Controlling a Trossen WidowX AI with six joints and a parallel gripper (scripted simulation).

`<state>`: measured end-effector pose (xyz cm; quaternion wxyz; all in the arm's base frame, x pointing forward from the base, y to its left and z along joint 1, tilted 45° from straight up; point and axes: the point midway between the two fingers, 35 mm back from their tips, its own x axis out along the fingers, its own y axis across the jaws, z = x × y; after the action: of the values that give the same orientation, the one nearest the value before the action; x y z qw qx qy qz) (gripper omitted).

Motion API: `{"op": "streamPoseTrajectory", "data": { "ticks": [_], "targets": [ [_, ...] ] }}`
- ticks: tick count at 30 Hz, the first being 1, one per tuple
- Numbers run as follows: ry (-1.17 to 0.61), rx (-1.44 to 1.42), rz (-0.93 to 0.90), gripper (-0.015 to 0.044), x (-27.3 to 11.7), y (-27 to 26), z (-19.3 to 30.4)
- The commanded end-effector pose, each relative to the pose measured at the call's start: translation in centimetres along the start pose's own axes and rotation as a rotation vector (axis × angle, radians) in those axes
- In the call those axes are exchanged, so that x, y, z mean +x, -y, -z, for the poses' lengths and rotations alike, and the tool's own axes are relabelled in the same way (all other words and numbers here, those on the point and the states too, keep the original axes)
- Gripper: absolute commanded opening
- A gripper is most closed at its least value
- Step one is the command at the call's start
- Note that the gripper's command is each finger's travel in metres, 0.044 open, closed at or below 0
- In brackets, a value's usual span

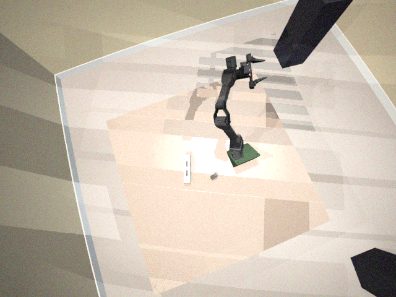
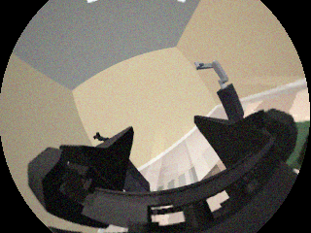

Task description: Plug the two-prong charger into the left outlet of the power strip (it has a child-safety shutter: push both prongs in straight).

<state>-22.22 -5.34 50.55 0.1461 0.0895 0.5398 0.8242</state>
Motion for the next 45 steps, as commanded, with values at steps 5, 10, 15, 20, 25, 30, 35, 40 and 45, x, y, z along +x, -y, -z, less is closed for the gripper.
{"op": "streamPoseTrajectory", "data": {
  "ticks": [5, 10, 15, 20, 25, 30, 35, 40, 45],
  "targets": [
    [-0.137, -0.088, -0.044, 0.044, -1.2, -0.4, 4.0],
    [-0.21, -0.13, -0.072, 0.044, -2.2, -0.6, 6.1],
    [-0.283, -0.173, -0.103, 0.044, -3.4, -0.8, 8.1],
    [-0.354, -0.217, -0.136, 0.044, -4.8, -0.9, 10.0],
    [-0.424, -0.261, -0.171, 0.044, -6.3, -0.9, 11.8],
    [-0.494, -0.305, -0.208, 0.044, -8.0, -0.9, 13.6],
    [-0.562, -0.349, -0.247, 0.044, -9.8, -0.7, 15.2],
    [-0.628, -0.394, -0.288, 0.044, -11.7, -0.5, 16.7],
    [-0.694, -0.438, -0.332, 0.044, -13.8, -0.2, 18.0]
  ]
}}
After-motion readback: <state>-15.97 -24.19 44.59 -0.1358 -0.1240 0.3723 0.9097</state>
